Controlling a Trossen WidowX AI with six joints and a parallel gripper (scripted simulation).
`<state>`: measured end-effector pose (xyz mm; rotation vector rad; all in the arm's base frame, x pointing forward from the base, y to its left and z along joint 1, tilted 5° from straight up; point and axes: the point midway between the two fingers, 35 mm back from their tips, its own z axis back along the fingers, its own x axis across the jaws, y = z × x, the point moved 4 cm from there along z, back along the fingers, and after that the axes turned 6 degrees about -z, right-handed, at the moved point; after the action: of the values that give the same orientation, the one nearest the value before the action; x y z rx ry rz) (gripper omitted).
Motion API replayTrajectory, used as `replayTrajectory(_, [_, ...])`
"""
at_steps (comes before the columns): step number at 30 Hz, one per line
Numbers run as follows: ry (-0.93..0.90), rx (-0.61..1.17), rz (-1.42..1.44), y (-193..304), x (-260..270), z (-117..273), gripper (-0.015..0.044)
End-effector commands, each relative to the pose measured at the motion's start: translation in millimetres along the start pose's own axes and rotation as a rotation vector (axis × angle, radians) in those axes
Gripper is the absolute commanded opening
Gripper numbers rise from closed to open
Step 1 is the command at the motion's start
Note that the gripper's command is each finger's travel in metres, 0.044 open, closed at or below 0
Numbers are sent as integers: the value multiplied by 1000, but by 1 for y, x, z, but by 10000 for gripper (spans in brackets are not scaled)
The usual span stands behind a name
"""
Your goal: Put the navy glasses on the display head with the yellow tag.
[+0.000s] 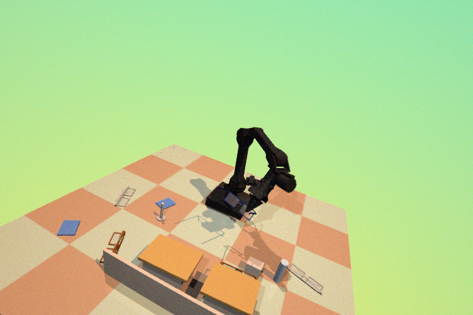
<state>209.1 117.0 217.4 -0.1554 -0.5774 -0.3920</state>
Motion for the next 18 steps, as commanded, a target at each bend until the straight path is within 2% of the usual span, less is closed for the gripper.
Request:
replayTrajectory(1, [54, -25, 34, -6, 5, -10, 0])
replayTrajectory(18, [286, -56, 136, -37, 25, -51, 0])
